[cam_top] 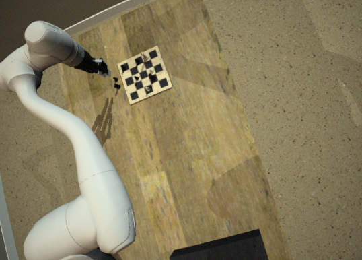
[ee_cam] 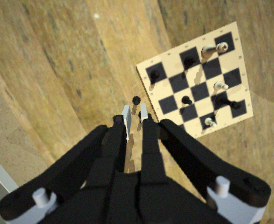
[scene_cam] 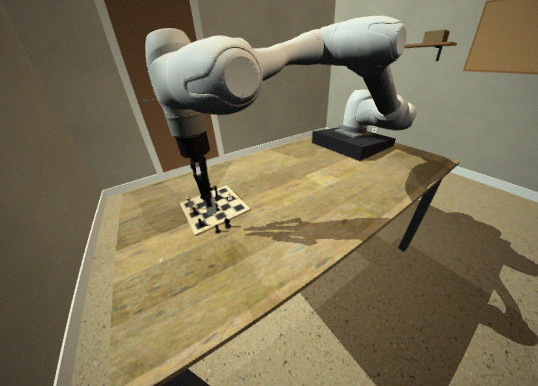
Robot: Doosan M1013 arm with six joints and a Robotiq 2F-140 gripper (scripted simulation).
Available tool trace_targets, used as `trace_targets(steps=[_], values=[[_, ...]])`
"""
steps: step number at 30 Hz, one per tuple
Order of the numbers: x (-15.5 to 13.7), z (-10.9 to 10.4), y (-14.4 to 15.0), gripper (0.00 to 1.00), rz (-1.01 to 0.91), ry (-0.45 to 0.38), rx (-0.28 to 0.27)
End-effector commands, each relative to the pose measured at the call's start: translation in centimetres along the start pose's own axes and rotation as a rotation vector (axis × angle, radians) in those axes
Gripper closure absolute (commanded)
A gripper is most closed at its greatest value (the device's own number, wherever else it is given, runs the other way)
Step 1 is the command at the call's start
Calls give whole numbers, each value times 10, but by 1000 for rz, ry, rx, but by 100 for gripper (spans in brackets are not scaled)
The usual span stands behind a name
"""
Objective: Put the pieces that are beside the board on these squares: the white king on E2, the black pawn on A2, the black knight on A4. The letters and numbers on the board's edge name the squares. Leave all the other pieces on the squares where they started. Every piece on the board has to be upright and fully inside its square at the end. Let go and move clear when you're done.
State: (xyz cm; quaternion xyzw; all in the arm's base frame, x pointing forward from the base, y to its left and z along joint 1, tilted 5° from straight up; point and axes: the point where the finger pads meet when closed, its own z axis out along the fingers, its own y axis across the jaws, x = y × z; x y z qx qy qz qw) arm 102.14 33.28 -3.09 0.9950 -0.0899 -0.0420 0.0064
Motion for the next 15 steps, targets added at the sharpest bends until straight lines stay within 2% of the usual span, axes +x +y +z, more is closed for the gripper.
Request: trace_targets(steps=[1, 15], values=[[0, 0, 0, 80, 0, 0, 0], [0, 12, 0, 80, 0, 0, 0]])
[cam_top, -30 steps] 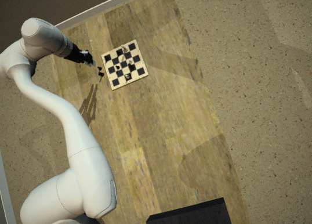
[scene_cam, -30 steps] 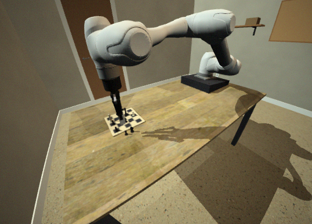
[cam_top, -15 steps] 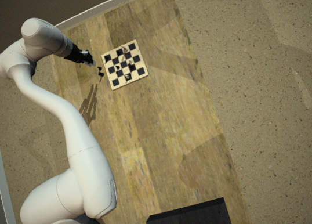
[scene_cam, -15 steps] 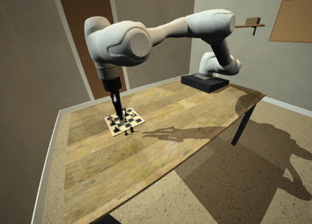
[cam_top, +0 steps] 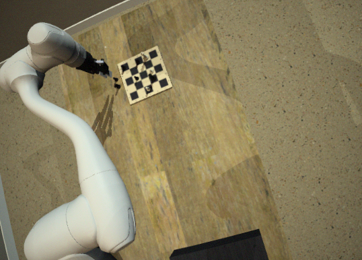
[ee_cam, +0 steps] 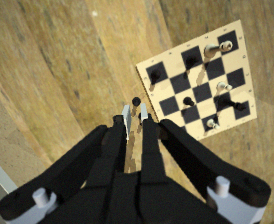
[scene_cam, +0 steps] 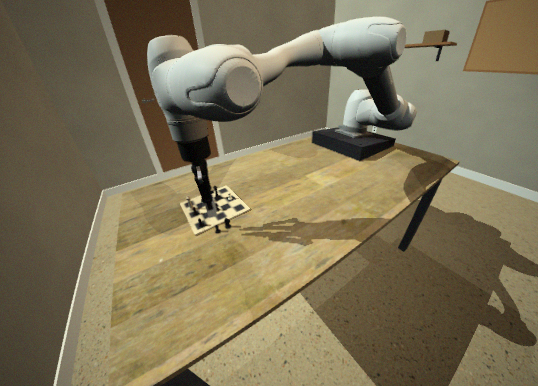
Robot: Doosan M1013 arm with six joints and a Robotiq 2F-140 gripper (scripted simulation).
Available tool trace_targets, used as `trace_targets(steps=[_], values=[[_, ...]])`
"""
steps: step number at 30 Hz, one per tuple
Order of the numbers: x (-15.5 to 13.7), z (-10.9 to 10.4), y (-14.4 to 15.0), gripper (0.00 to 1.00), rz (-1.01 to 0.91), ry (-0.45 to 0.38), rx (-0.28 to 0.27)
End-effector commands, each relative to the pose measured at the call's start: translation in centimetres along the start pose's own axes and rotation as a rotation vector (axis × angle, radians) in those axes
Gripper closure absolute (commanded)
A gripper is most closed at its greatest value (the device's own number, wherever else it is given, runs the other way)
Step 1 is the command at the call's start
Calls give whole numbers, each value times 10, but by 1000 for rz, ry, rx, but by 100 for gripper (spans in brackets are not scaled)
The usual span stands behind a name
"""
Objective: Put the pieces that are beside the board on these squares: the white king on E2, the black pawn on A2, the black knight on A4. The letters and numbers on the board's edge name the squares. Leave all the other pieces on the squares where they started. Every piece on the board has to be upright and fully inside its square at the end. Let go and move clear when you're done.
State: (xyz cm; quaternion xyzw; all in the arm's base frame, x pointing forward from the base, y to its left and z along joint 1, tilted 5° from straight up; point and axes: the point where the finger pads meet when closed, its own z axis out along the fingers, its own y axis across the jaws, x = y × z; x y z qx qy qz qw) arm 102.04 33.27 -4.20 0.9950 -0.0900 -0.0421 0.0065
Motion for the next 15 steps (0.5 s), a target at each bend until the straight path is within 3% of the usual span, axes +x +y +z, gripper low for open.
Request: trace_targets(steps=[1, 15], values=[[0, 1, 0, 80, 0, 0, 0], [0, 23, 0, 80, 0, 0, 0]])
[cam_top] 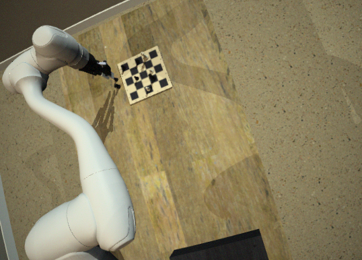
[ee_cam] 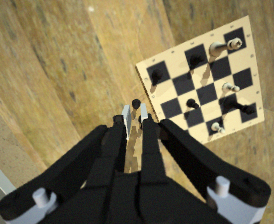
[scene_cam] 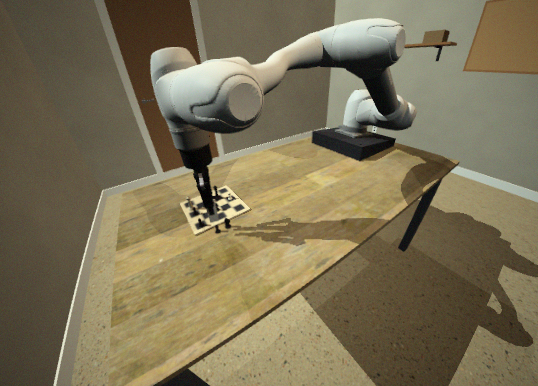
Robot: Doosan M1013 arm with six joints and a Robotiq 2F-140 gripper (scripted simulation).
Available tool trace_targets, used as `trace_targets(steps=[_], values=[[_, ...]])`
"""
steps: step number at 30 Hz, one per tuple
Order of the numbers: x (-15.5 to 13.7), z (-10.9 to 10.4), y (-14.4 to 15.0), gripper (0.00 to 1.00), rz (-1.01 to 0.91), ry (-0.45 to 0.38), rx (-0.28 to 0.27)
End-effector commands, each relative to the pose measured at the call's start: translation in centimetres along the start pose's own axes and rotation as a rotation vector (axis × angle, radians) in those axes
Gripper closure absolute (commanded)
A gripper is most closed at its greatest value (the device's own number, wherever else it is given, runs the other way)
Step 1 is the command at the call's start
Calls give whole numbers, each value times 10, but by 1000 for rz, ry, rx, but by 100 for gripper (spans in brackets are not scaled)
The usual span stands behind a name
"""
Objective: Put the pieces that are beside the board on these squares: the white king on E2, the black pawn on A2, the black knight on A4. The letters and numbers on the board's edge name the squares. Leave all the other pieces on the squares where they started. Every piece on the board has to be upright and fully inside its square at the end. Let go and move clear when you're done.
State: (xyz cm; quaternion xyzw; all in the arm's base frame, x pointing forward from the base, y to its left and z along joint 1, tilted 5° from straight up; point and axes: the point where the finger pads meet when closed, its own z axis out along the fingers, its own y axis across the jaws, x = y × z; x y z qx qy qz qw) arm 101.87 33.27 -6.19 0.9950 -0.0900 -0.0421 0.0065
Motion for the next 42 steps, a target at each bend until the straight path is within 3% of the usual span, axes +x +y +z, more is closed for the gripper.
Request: trace_targets(steps=[1, 18, 42], values=[[0, 4, 0, 80, 0, 0, 0], [0, 19, 0, 80, 0, 0, 0], [0, 20, 0, 80, 0, 0, 0]])
